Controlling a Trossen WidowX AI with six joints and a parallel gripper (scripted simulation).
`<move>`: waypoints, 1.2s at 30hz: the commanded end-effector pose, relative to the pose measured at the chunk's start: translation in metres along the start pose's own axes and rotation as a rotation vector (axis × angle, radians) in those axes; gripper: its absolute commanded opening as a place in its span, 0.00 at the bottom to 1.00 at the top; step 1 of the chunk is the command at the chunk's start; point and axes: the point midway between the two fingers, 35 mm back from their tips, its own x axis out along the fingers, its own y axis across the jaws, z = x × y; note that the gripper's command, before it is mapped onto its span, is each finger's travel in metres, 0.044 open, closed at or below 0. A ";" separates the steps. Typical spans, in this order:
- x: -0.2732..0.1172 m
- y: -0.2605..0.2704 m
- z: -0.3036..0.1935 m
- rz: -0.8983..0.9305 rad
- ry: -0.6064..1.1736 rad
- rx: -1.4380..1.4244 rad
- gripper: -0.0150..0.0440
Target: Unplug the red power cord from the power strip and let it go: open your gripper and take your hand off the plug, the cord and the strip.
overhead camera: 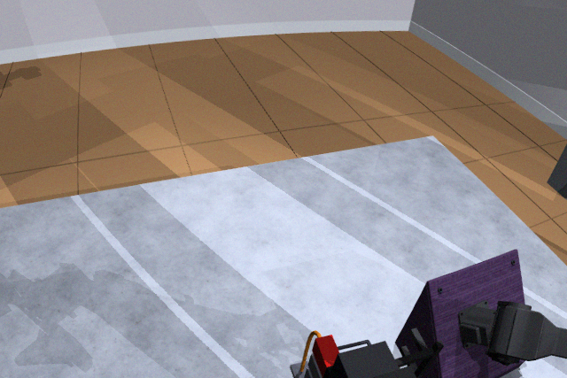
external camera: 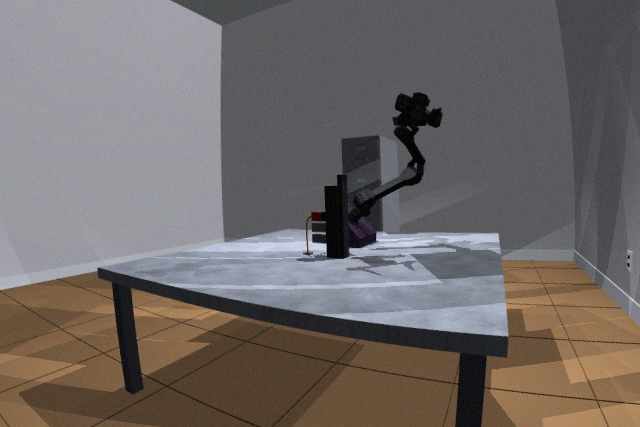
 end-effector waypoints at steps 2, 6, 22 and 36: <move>0.001 -0.011 -0.004 -0.027 0.010 0.024 0.84; 0.002 -0.076 -0.029 -0.183 0.071 0.159 0.67; -0.081 -0.279 -0.189 -0.839 0.360 0.731 0.53; -0.237 -0.314 -0.350 -1.435 0.719 1.332 0.53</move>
